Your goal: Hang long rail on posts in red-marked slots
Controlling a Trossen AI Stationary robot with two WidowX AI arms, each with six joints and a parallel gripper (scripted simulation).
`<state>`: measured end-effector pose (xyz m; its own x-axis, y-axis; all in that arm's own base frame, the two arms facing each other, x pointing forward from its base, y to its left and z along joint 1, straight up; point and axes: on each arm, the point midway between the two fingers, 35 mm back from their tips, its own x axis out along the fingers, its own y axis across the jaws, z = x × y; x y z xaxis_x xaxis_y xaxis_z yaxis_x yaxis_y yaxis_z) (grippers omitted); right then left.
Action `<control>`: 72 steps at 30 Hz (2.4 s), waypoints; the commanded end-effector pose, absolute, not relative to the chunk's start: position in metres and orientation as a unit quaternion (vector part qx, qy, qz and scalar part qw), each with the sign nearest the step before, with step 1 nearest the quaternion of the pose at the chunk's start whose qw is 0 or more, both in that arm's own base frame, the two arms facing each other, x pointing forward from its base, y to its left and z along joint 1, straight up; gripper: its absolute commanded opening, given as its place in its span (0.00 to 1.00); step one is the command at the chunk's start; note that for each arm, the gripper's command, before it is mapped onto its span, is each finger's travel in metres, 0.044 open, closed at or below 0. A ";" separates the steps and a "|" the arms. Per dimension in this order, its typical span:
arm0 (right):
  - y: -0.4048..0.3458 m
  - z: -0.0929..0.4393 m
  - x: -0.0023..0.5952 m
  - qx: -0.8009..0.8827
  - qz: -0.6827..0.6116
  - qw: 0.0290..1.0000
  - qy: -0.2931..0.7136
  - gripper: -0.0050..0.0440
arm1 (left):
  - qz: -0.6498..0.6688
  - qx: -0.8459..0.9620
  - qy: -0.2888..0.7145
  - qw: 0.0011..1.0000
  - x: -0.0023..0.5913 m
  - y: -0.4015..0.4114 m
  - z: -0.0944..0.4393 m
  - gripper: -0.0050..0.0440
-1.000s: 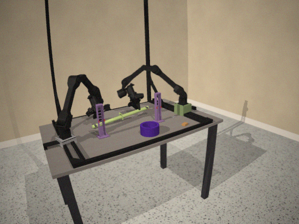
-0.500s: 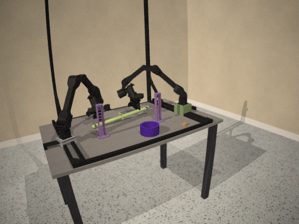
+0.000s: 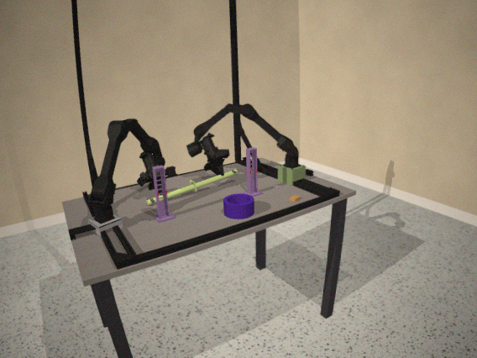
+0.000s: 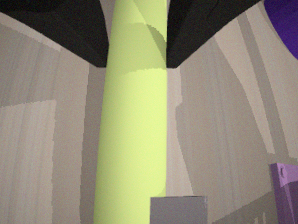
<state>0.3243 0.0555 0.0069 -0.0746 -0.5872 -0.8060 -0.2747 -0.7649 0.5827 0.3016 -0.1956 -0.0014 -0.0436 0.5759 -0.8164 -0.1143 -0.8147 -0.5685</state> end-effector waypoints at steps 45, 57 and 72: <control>0.062 0.047 0.324 0.636 -0.696 0.119 -0.312 0.10 | 0.666 -0.683 -0.183 0.239 0.301 -0.197 0.007 0.10; 0.062 0.047 0.324 0.636 -0.696 0.119 -0.312 0.10 | 0.666 -0.683 -0.183 0.239 0.301 -0.197 0.007 0.10; 0.054 0.044 0.323 0.632 -0.701 0.114 -0.310 0.10 | 0.669 -0.677 -0.186 0.245 0.302 -0.187 0.006 0.10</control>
